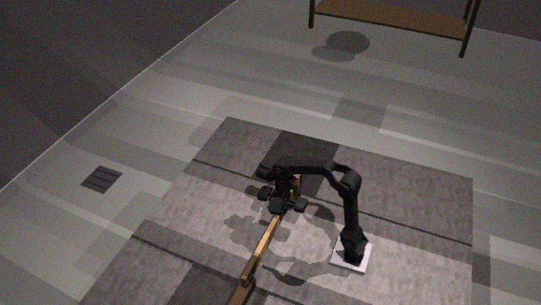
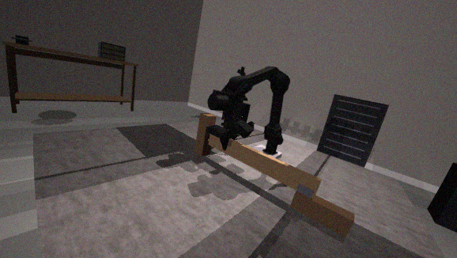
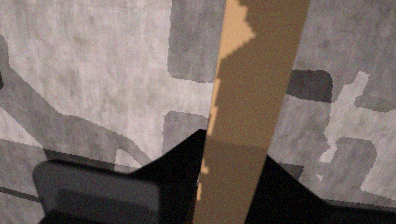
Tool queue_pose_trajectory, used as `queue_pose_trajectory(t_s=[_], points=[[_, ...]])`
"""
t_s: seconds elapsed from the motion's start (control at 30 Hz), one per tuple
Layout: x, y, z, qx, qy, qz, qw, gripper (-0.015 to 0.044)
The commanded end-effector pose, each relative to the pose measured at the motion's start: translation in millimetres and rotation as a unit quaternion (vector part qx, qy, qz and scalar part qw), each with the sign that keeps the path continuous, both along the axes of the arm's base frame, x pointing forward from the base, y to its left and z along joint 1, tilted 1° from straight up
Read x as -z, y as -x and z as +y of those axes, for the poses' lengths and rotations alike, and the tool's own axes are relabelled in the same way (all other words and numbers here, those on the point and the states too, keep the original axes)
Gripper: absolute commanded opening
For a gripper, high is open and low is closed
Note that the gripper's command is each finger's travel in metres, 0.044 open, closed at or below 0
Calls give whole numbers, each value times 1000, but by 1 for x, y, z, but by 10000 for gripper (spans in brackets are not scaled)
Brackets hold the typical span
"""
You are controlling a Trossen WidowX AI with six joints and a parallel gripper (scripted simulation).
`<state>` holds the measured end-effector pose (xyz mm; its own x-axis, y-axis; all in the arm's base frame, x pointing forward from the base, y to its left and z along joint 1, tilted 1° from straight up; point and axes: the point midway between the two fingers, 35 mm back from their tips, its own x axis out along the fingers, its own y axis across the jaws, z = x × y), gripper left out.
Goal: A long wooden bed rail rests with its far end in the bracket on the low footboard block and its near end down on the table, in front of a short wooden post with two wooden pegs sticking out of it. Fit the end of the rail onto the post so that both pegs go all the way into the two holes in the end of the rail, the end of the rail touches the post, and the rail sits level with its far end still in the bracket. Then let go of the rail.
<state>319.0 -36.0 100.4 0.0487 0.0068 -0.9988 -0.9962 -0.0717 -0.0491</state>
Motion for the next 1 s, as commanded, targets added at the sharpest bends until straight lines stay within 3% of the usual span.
queue_pose_trajectory(t_s=[0.0,0.97], points=[[-1,-1,-2,-1,1,-2,1000,0],[-3,-1,0,-1,1,-2,1000,0]])
